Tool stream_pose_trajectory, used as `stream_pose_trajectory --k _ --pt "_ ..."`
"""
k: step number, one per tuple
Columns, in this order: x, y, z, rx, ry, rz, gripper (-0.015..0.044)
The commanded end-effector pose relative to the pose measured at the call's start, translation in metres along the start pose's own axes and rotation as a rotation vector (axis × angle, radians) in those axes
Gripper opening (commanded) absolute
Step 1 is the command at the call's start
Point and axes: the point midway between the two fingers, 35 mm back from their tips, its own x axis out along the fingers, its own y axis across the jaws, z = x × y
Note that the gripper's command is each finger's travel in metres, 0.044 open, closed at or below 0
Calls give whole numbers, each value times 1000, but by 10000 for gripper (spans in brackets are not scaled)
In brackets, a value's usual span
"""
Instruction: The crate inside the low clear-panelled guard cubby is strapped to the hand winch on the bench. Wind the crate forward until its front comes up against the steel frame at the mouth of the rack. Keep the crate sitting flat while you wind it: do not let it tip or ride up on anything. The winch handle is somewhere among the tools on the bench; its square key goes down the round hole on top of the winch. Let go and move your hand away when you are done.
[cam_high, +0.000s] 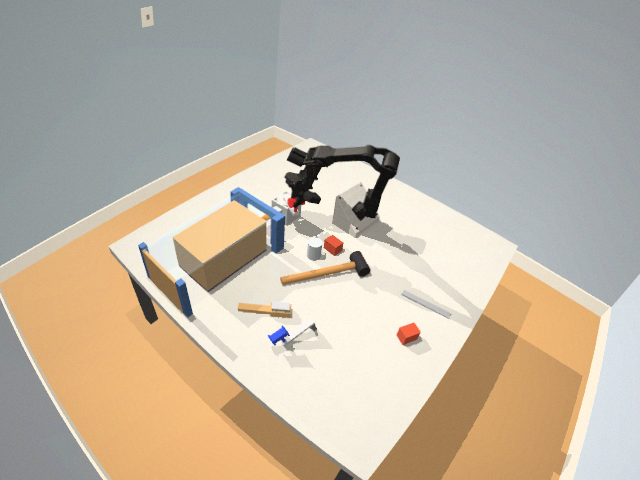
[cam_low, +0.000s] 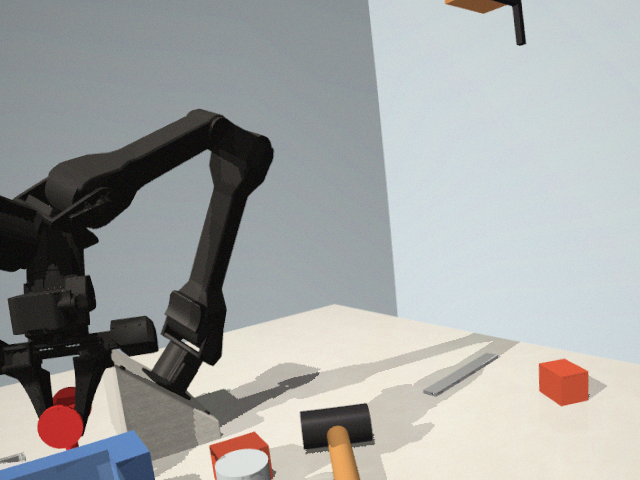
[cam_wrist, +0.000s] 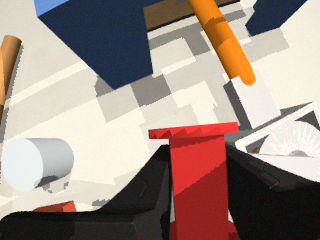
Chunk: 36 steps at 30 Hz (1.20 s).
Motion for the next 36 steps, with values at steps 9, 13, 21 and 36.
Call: stream_pose_trajectory --k 9,13,21,36 --pt "-7 0 -22 21 23 -5 0" --pt "-9 -1 -26 22 23 -5 0" --pt "-13 -2 -34 22 24 -5 0" --pt "-20 -7 -48 22 24 -6 0"
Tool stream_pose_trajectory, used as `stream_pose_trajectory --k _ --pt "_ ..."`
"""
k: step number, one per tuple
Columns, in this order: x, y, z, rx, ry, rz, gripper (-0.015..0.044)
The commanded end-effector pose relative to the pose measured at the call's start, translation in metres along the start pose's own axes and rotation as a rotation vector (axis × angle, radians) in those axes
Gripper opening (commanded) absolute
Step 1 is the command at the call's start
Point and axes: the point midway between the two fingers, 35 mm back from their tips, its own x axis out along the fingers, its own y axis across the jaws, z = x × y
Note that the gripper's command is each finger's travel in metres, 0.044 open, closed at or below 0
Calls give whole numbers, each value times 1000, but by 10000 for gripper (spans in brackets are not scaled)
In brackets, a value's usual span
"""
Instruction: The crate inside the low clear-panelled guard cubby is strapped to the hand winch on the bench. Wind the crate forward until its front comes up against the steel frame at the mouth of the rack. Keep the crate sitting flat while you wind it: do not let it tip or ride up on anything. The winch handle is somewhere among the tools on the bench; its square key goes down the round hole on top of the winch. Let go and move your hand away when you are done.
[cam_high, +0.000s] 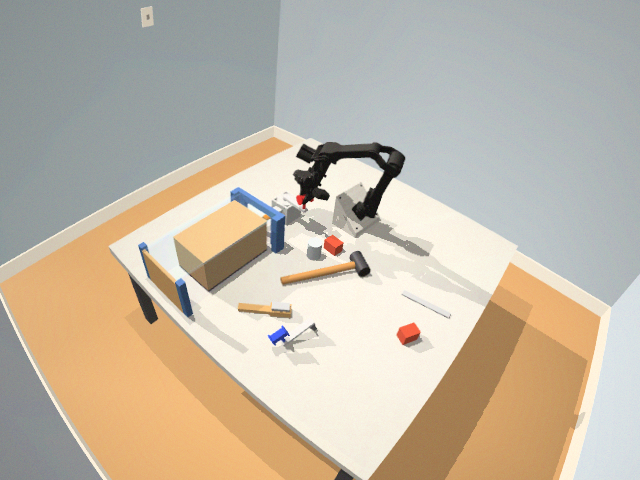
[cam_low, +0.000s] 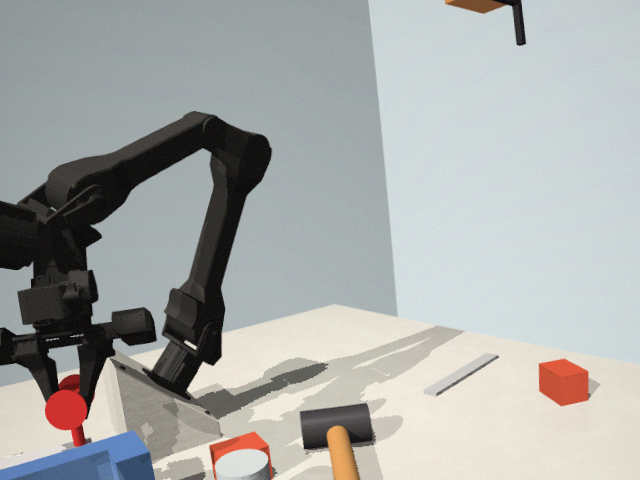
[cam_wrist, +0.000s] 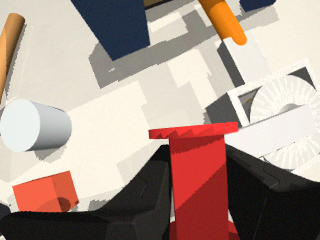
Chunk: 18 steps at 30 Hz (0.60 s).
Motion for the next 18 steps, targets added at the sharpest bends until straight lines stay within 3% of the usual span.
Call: stream_pose_trajectory --k 1,18 --pt "-3 -5 -13 17 23 -14 0" --pt "-10 -14 -28 17 24 -15 0"
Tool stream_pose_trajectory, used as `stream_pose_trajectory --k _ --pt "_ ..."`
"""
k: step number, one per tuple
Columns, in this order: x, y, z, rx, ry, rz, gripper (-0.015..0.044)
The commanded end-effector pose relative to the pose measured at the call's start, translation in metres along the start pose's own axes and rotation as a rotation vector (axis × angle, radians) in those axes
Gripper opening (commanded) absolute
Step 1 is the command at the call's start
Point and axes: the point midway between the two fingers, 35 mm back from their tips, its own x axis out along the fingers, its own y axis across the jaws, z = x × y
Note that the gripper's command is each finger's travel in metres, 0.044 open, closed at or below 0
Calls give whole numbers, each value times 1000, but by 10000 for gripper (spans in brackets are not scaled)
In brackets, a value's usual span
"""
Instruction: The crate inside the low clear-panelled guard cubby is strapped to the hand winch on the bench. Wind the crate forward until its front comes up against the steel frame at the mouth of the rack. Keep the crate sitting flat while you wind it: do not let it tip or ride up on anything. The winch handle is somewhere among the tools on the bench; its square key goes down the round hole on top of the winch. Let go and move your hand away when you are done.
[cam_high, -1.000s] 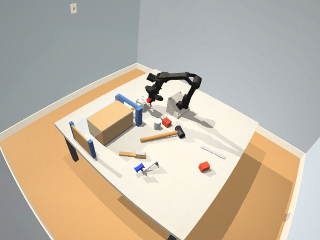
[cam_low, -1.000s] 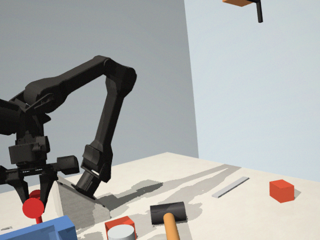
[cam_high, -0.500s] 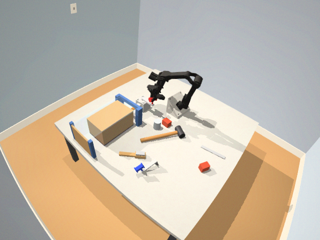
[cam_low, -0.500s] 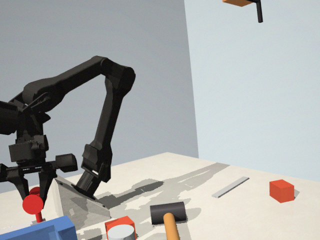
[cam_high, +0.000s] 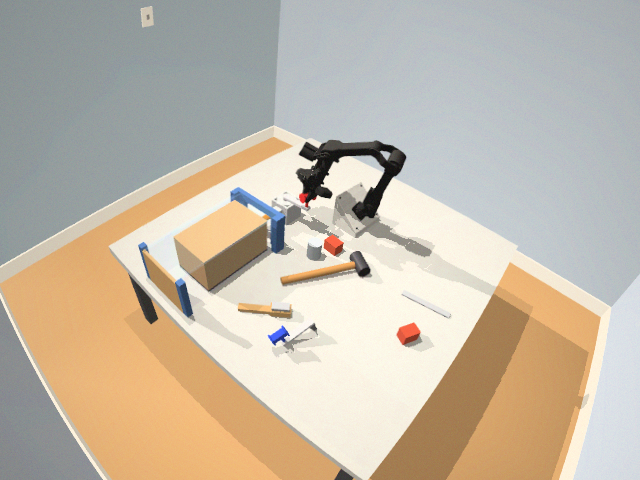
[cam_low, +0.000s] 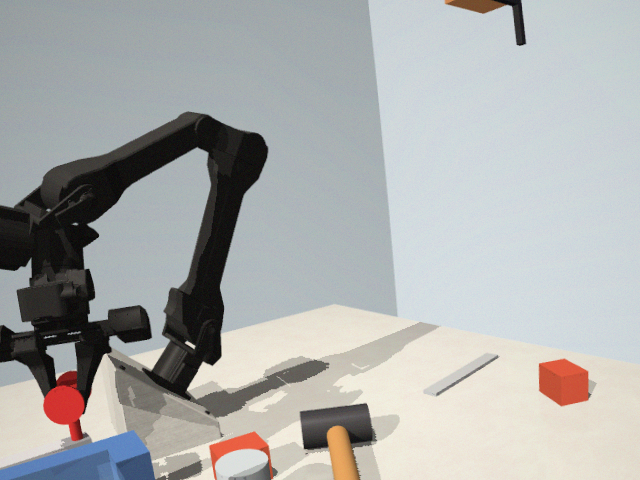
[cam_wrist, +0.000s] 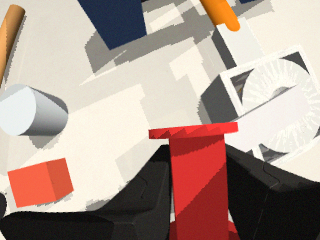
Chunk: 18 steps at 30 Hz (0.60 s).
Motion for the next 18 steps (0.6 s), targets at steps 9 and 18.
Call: stream_pose_trajectory --k 9,18 --pt "-7 -14 -21 24 25 -20 0" --pt "-11 -21 -27 25 26 -21 0"
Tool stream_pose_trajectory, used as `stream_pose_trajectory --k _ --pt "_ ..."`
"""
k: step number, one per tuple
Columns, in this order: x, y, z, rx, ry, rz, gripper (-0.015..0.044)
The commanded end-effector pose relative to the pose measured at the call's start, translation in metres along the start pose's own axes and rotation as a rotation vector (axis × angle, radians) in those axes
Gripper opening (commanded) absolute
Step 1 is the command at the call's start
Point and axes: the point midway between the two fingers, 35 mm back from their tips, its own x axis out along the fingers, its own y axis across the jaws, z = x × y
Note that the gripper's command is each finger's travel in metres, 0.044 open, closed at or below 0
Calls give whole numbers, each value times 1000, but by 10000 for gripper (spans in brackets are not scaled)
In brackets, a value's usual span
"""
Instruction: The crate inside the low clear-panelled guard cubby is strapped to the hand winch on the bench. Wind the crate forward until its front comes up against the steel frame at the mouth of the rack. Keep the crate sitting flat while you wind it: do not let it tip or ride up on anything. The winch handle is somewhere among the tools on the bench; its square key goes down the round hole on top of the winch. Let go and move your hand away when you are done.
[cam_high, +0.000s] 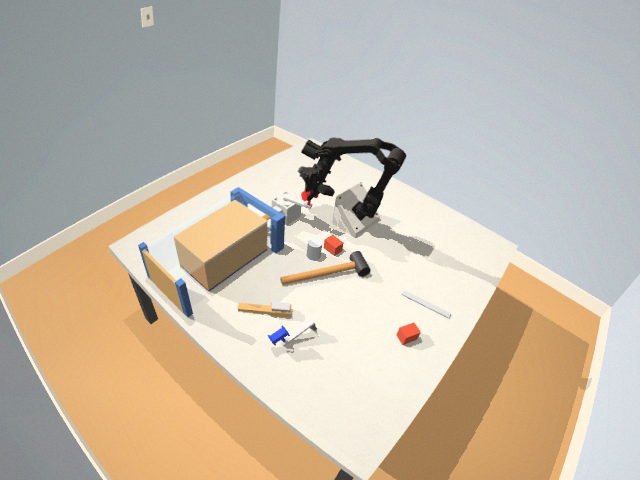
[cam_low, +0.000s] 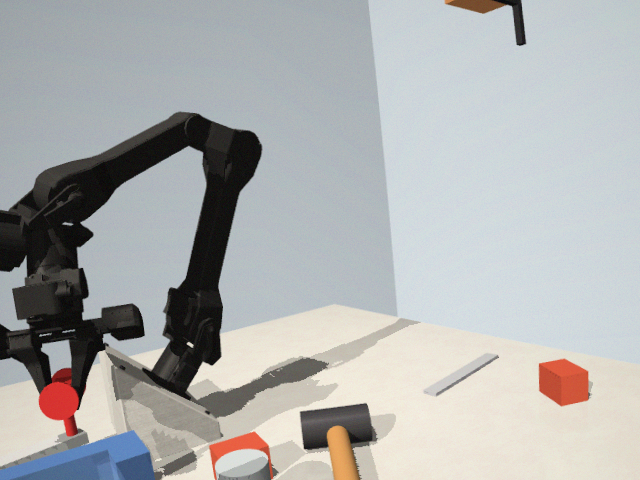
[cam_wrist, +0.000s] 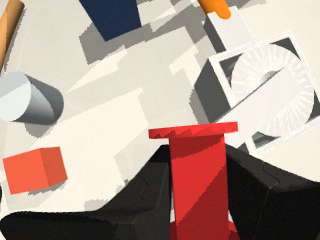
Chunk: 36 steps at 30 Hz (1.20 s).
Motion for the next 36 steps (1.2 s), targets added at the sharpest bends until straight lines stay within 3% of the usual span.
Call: stream_pose_trajectory --k 1,36 --pt "-5 -13 -15 27 29 -27 0" --pt "-15 -46 -34 28 29 -30 0"
